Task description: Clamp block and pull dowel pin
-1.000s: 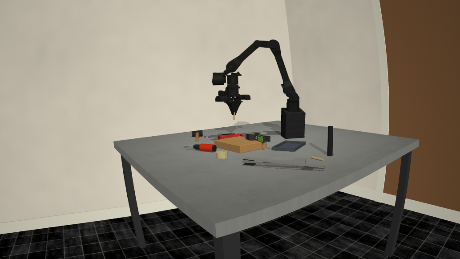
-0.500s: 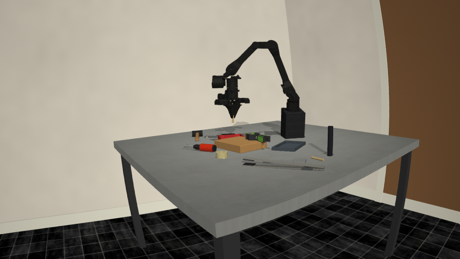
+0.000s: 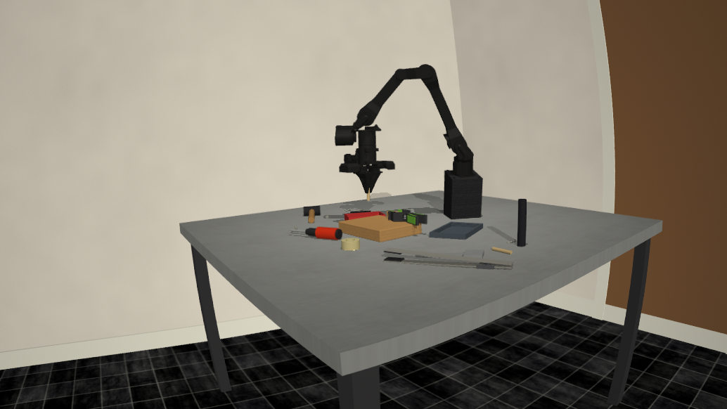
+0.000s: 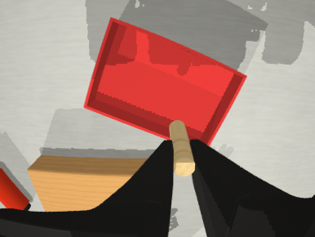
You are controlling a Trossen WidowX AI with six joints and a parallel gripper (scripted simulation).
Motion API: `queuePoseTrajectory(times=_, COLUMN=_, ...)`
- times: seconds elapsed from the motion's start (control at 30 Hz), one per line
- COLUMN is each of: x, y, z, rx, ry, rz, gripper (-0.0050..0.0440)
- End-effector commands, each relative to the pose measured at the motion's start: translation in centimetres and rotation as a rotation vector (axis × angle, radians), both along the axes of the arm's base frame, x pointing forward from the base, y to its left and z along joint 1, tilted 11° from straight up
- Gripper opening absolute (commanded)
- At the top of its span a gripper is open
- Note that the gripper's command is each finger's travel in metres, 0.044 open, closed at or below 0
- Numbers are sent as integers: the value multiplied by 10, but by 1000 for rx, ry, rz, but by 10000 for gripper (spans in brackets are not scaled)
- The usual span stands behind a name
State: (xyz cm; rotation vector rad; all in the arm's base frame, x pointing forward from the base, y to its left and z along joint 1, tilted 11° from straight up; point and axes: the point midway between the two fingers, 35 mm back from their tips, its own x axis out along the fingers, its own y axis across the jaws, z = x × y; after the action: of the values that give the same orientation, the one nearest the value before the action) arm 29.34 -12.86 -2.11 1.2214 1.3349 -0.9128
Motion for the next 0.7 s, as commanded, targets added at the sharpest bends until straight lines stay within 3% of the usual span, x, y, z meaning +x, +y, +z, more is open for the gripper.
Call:
queuePoseTrajectory(times=0.0, x=-3, y=4, z=-11, rx=12, ry=16, rz=-3, gripper=0)
queuePoseTrajectory(times=0.67, x=-4, y=10, z=-37, rx=12, ry=16, rz=-3, gripper=0)
